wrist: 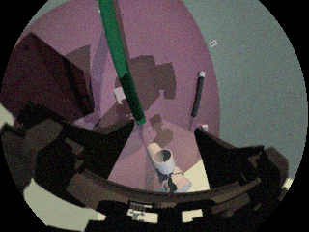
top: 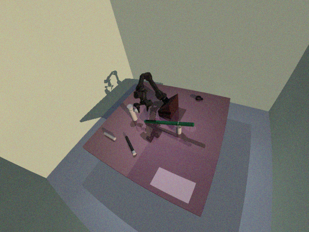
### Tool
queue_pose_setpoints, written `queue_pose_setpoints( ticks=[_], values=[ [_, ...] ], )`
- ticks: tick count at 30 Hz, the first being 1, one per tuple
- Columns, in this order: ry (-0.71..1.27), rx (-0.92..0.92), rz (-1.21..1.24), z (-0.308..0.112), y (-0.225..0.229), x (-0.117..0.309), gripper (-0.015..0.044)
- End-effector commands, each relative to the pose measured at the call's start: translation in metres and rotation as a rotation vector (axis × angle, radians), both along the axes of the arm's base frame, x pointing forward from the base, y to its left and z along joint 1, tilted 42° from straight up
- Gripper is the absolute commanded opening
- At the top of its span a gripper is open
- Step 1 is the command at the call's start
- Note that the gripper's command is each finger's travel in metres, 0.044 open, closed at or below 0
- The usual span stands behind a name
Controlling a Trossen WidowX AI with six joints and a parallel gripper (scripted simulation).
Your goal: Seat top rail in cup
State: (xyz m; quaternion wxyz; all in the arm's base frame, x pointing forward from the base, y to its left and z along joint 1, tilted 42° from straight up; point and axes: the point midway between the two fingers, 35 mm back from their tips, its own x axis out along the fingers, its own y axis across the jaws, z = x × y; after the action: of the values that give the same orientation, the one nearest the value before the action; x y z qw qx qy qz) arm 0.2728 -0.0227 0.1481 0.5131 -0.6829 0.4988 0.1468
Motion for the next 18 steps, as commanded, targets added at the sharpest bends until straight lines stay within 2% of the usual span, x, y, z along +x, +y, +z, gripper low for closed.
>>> queue_pose_setpoints(
  ticks=[1,18],
  values=[
    [-0.274,0.193,-0.39,-0.003,0.049,-0.005,0.044],
    [-0.59,0.366,-0.694,-0.001,0.092,-0.016,0.044]
  ],
)
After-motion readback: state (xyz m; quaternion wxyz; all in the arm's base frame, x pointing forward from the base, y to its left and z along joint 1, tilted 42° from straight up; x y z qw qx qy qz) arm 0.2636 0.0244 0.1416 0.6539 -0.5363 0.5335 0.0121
